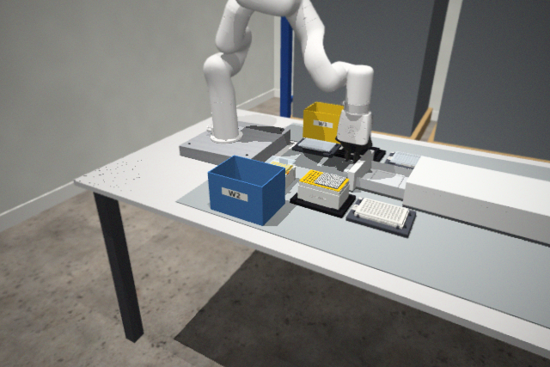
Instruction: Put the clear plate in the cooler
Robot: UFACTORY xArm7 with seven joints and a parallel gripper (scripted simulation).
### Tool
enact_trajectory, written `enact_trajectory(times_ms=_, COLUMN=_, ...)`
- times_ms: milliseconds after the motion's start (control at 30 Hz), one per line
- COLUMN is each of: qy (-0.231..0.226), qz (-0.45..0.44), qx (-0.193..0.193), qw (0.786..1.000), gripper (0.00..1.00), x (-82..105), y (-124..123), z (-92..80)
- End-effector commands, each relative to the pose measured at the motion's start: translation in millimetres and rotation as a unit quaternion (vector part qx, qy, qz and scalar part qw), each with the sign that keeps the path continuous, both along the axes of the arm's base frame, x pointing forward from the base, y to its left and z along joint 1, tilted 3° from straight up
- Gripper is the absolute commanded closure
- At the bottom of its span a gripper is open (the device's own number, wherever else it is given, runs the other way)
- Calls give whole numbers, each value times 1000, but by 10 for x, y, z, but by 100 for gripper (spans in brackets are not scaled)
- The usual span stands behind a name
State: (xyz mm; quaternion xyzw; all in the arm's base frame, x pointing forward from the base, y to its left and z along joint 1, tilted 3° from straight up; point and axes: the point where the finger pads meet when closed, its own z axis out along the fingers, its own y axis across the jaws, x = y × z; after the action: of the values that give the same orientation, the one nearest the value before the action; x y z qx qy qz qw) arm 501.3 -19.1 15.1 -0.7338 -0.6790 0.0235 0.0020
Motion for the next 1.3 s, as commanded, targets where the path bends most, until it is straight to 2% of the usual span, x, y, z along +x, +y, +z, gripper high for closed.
enact_trajectory(times_ms=0, qy=-2, qz=0, qx=0, qw=1000, gripper=79, x=17, y=-2, z=-61)
enact_trajectory(times_ms=567, qy=-2, qz=0, qx=0, qw=1000, gripper=79, x=8, y=-9, z=-311)
enact_trajectory(times_ms=867, qy=-2, qz=0, qx=0, qw=1000, gripper=79, x=8, y=-9, z=-311)
enact_trajectory(times_ms=1267, qy=-2, qz=0, qx=0, qw=1000, gripper=79, x=-100, y=-1, z=-308)
